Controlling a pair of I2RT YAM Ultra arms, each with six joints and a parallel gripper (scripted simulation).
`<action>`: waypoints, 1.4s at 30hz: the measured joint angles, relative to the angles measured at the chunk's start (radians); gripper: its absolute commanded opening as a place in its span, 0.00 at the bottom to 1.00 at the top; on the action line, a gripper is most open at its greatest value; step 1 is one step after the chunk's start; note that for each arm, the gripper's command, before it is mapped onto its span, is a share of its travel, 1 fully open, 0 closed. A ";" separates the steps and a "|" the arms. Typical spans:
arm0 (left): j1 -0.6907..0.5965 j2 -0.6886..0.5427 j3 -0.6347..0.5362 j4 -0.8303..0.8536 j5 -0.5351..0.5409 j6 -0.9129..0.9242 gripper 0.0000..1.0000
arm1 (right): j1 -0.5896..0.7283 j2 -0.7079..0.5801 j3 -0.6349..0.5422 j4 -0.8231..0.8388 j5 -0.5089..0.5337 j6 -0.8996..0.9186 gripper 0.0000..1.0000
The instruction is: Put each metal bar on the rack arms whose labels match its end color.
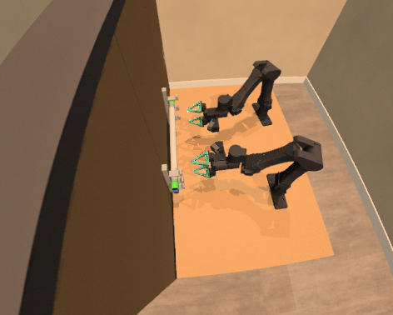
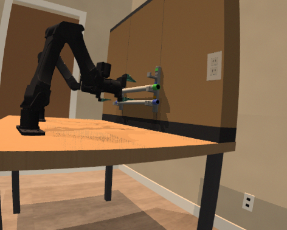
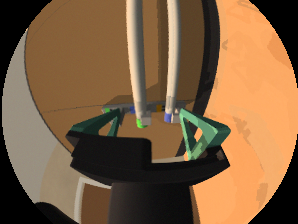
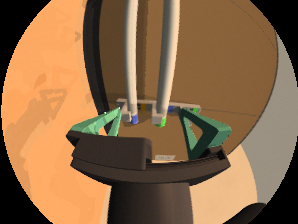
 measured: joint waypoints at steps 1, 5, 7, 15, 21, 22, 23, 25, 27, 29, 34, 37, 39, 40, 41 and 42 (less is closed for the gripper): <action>0.000 0.000 0.000 -0.002 0.000 0.000 1.00 | 0.000 0.000 0.000 -0.002 0.000 0.000 1.00; 0.000 -0.013 0.003 -0.029 0.000 0.000 1.00 | 0.000 -0.007 0.000 -0.021 0.000 0.000 1.00; 0.000 -0.023 0.014 -0.042 0.000 0.000 1.00 | 0.000 -0.016 0.005 -0.035 0.000 0.000 1.00; 0.000 -0.056 0.057 -0.090 0.000 0.000 1.00 | 0.000 -0.047 0.047 -0.076 0.000 0.000 1.00; 0.000 -0.066 0.073 -0.130 0.000 0.000 1.00 | 0.000 -0.055 0.062 -0.108 0.000 0.000 1.00; 0.000 -0.069 0.077 -0.138 0.000 0.000 1.00 | 0.000 -0.056 0.064 -0.115 0.000 0.000 1.00; 0.000 -0.072 0.081 -0.146 0.000 0.000 1.00 | 0.000 -0.059 0.068 -0.122 0.000 0.000 1.00; 0.000 -0.079 0.090 -0.162 0.000 0.000 1.00 | 0.000 -0.064 0.075 -0.137 0.000 0.000 1.00; 0.000 -0.086 0.101 -0.176 0.000 0.000 1.00 | 0.000 -0.071 0.083 -0.150 0.000 0.000 1.00; 0.000 -0.092 0.111 -0.190 0.000 0.000 1.00 | 0.000 -0.077 0.093 -0.162 0.000 0.000 1.00; 0.000 -0.104 0.132 -0.218 0.000 0.000 1.00 | 0.000 -0.089 0.113 -0.186 0.000 0.000 1.00; 0.000 -0.107 0.143 -0.238 0.000 0.000 1.00 | 0.000 -0.092 0.122 -0.204 0.000 0.000 1.00; 0.000 -0.110 0.151 -0.254 0.000 0.000 1.00 | 0.000 -0.094 0.129 -0.217 0.000 0.000 1.00; 0.000 -0.112 0.156 -0.261 0.000 0.000 1.00 | 0.000 -0.096 0.133 -0.224 0.000 0.000 1.00; 0.000 -0.114 0.161 -0.269 0.000 0.000 1.00 | 0.000 -0.098 0.137 -0.231 0.000 0.000 1.00; 0.000 -0.117 0.166 -0.276 0.000 0.000 1.00 | 0.000 -0.100 0.141 -0.238 0.000 0.000 1.00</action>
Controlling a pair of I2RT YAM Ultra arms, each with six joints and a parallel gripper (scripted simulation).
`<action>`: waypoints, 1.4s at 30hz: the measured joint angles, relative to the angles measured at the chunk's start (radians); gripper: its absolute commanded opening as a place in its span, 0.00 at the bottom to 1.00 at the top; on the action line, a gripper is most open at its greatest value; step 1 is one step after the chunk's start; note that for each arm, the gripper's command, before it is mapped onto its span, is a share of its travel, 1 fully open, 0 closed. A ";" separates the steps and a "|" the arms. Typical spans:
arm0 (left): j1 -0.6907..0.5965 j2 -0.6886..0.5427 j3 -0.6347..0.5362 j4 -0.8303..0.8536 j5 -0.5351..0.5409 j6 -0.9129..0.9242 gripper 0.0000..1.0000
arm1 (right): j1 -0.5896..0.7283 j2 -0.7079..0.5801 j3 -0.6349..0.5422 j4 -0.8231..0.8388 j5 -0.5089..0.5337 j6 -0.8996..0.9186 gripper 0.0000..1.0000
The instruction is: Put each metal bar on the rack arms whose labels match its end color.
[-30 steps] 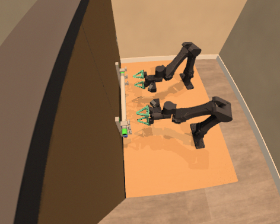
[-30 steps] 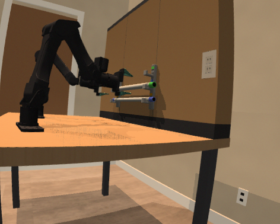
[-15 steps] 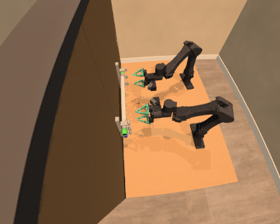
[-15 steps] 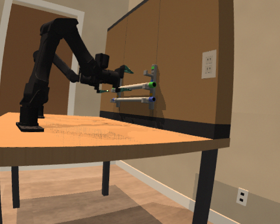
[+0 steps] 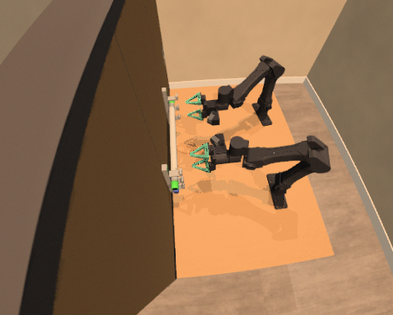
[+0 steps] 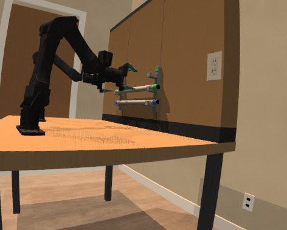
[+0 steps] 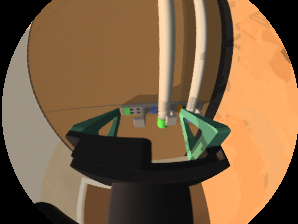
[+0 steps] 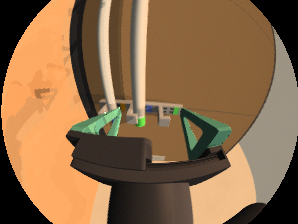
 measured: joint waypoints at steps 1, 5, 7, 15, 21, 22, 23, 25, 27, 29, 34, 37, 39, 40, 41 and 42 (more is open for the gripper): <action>0.000 -0.002 0.005 -0.007 0.000 0.000 1.00 | 0.000 -0.002 0.005 -0.006 0.000 0.000 1.00; 0.000 -0.011 0.028 -0.034 0.000 0.000 1.00 | 0.000 -0.011 0.025 -0.032 0.000 0.000 1.00; 0.000 -0.014 0.039 -0.046 0.000 0.000 1.00 | 0.000 -0.015 0.035 -0.043 0.000 0.000 1.00; 0.000 -0.018 0.048 -0.067 0.000 0.000 1.00 | 0.000 -0.018 0.045 -0.062 0.000 0.000 1.00; 0.000 -0.018 0.048 -0.073 0.000 0.000 1.00 | 0.000 -0.018 0.045 -0.068 0.000 0.000 1.00; 0.000 -0.018 0.048 -0.073 0.000 0.000 1.00 | 0.000 -0.018 0.045 -0.068 0.000 0.000 1.00; 0.000 -0.018 0.048 -0.074 0.000 0.000 1.00 | 0.000 -0.018 0.045 -0.068 0.000 0.000 1.00; 0.000 -0.018 0.048 -0.074 0.000 0.000 1.00 | 0.000 -0.018 0.045 -0.068 0.000 0.000 1.00; 0.000 -0.018 0.048 -0.074 0.000 0.000 1.00 | 0.000 -0.018 0.045 -0.069 0.000 0.000 1.00; 0.000 -0.018 0.048 -0.074 0.000 0.000 1.00 | 0.000 -0.018 0.045 -0.069 0.000 0.000 1.00; 0.000 -0.018 0.048 -0.074 0.000 0.000 1.00 | 0.000 -0.018 0.045 -0.069 0.000 0.000 1.00; 0.000 -0.018 0.048 -0.074 0.000 0.000 1.00 | 0.000 -0.018 0.045 -0.069 0.000 0.000 1.00; 0.000 -0.018 0.048 -0.075 0.000 0.000 1.00 | 0.000 -0.018 0.045 -0.069 0.000 0.000 1.00; 0.000 -0.018 0.048 -0.075 0.000 0.000 1.00 | 0.000 -0.018 0.045 -0.069 0.000 0.000 1.00; 0.000 -0.018 0.048 -0.075 0.000 0.000 1.00 | 0.000 -0.018 0.045 -0.069 0.000 0.000 1.00; 0.000 -0.018 0.048 -0.075 0.000 0.000 1.00 | 0.000 -0.018 0.045 -0.069 0.000 0.000 0.99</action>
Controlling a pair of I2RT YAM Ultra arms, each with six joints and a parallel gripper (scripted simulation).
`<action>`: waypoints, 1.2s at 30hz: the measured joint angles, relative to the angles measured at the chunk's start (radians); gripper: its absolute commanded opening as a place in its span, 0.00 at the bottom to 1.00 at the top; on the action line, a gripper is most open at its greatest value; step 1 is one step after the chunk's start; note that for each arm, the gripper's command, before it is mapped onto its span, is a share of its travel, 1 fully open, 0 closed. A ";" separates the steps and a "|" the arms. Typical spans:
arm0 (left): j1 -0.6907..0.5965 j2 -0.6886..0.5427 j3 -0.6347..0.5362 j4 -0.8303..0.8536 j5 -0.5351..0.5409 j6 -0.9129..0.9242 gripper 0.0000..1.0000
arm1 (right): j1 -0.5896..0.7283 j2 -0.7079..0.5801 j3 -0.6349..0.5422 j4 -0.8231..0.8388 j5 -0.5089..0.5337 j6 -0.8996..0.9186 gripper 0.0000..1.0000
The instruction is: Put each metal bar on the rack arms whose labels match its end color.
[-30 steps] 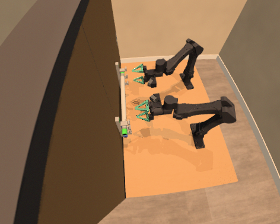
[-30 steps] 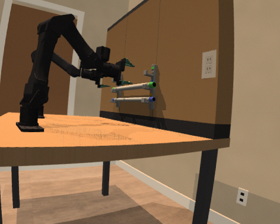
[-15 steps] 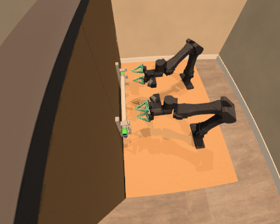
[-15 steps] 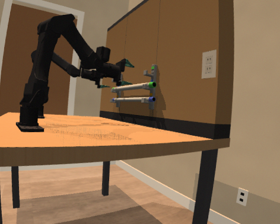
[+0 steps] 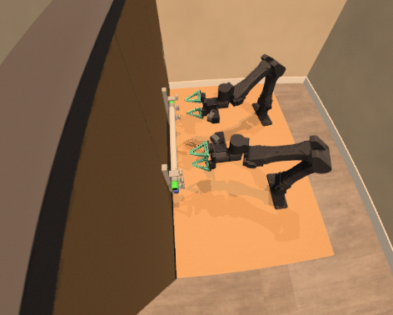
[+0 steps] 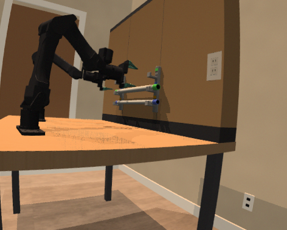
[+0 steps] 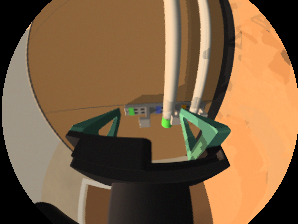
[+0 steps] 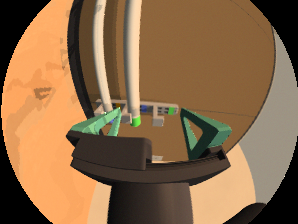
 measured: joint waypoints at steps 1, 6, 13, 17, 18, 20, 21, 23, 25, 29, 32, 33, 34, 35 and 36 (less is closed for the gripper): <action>0.000 0.000 0.000 0.000 0.000 0.000 1.00 | 0.000 0.000 0.000 0.000 0.000 0.000 0.99; 0.000 0.000 0.000 0.000 0.000 0.000 0.98 | 0.000 0.000 0.000 0.002 0.000 0.000 0.97; 0.000 0.000 0.000 0.019 0.000 0.000 0.95 | 0.000 0.000 0.000 0.027 0.000 0.000 0.94; 0.000 0.000 -0.011 0.042 0.000 0.000 0.94 | 0.000 0.000 0.000 0.046 0.000 0.000 0.93; 0.000 0.000 -0.014 0.045 0.000 0.000 0.94 | 0.000 0.000 0.000 0.050 0.000 0.000 0.93; 0.000 0.000 -0.023 0.053 0.000 0.000 0.93 | 0.000 -0.001 -0.004 0.061 0.000 0.000 0.92; 0.000 0.000 -0.027 0.058 0.000 0.000 0.92 | 0.000 0.000 -0.008 0.067 0.000 0.000 0.91; 0.000 0.000 -0.035 0.068 0.000 0.000 0.91 | 0.000 0.000 -0.018 0.076 0.000 0.000 0.90; 0.000 0.003 -0.043 0.081 0.000 0.000 0.91 | 0.000 0.000 -0.029 0.085 0.000 0.000 0.90; 0.000 0.017 -0.060 0.106 0.000 0.000 0.89 | 0.000 0.012 -0.043 0.107 0.000 0.000 0.88; 0.000 0.026 -0.074 0.123 0.000 0.000 0.88 | 0.000 0.021 -0.055 0.122 0.000 0.000 0.87; 0.000 0.029 -0.077 0.128 0.000 0.000 0.88 | 0.000 0.024 -0.058 0.127 0.000 0.000 0.87; 0.000 0.031 -0.080 0.130 0.000 0.000 0.88 | 0.000 0.026 -0.061 0.129 0.000 0.000 0.87; 0.000 0.033 -0.082 0.134 0.000 0.000 0.87 | 0.000 0.027 -0.063 0.132 0.000 0.000 0.86; 0.000 0.034 -0.085 0.139 0.000 0.000 0.87 | 0.000 0.029 -0.065 0.137 0.000 0.000 0.86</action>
